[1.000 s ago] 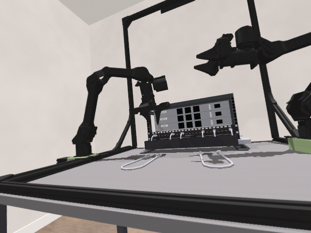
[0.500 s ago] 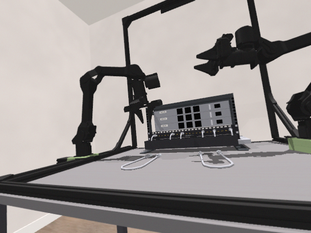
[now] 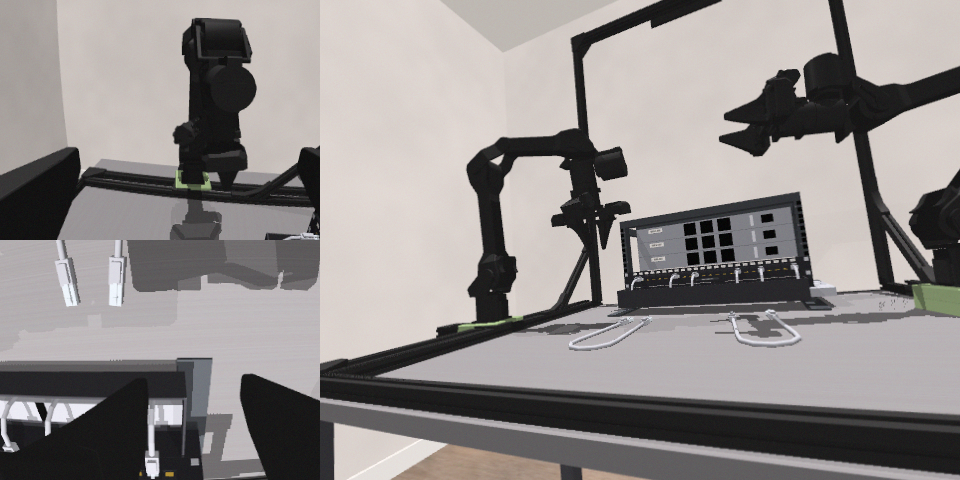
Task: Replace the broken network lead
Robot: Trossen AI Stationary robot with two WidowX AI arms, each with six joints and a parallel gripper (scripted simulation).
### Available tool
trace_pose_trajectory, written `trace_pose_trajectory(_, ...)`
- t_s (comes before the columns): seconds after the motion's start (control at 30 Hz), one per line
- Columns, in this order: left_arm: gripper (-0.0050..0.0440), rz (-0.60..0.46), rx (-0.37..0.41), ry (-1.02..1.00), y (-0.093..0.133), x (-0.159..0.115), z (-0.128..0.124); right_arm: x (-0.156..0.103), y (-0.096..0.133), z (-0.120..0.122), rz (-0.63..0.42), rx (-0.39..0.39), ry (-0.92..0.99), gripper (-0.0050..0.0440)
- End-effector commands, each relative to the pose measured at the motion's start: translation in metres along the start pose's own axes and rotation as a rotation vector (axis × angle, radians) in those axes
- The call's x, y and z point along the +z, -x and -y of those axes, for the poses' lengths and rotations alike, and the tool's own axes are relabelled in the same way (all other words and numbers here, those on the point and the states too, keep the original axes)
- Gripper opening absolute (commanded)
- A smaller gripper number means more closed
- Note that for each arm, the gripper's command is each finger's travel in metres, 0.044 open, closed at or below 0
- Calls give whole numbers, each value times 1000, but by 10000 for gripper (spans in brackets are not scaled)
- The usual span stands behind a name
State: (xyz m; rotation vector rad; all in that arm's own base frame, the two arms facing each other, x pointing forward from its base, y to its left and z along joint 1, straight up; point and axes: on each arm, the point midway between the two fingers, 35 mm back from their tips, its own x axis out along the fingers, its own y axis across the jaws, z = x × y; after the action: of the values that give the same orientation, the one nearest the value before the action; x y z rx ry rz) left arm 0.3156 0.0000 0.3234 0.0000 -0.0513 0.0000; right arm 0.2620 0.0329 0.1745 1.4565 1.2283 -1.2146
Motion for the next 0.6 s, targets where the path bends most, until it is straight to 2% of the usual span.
trace_pose_trajectory(0.0, 440, 0, 0, 0, 0, 0, 0, 1, -1, 2, 5, -4, 1, 176)
trace_pose_trajectory(0.03, 440, 0, 0, 0, 0, 0, 0, 1, -1, 2, 5, -4, 1, 176)
trace_pose_trajectory(0.07, 440, 0, 0, 0, 0, 0, 0, 30, 16, 50, 96, -11, -16, 176)
trace_pose_trajectory(0.57, 440, 0, 0, 0, 0, 0, 0, 30, 16, 50, 96, -11, -16, 176)
